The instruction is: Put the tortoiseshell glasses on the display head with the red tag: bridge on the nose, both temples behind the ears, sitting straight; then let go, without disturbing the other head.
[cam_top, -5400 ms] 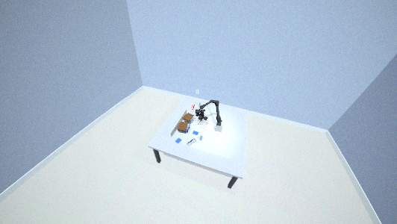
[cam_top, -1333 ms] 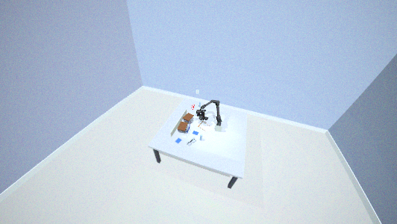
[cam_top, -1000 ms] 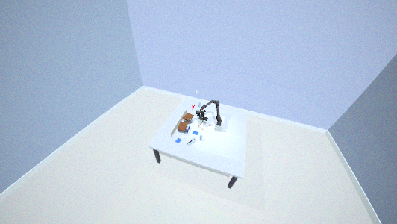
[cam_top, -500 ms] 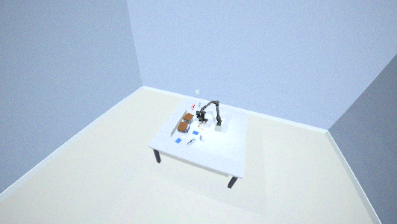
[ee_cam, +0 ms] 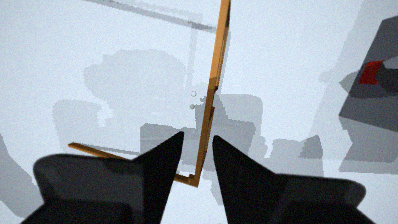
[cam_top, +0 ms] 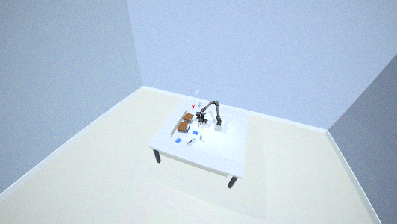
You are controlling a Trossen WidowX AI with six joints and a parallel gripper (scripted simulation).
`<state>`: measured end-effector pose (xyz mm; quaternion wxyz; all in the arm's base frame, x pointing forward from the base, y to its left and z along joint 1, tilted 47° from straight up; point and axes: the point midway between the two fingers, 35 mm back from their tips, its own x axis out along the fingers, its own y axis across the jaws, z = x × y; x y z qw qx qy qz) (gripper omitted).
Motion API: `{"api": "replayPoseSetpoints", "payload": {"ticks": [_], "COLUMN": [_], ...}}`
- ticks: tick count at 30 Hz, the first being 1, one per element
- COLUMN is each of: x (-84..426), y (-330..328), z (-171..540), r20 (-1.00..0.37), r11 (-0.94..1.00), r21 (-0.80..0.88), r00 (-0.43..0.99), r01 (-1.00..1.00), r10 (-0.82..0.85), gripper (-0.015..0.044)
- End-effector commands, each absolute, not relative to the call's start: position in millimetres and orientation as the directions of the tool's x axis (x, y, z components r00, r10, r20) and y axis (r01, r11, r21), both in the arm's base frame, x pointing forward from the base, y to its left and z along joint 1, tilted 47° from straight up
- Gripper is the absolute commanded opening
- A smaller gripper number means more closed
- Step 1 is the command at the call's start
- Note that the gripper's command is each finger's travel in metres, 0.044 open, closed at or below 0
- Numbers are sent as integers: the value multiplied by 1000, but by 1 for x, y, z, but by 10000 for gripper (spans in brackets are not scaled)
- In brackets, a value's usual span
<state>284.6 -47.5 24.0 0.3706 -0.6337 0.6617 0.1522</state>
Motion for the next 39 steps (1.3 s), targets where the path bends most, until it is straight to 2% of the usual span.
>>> {"api": "replayPoseSetpoints", "payload": {"ticks": [1, 17, 25, 39], "x": [285, 285, 286, 280], "y": [-47, -47, -39, 23], "z": [24, 24, 30, 83], "r20": [-683, -683, -686, -685], "r11": [150, 150, 149, 144], "r21": [-269, -269, -268, -260], "r00": [79, 79, 79, 77], "r01": [-951, -951, -952, -955], "r10": [-726, -726, -724, -724], "gripper": [107, 0, 0, 0]}}
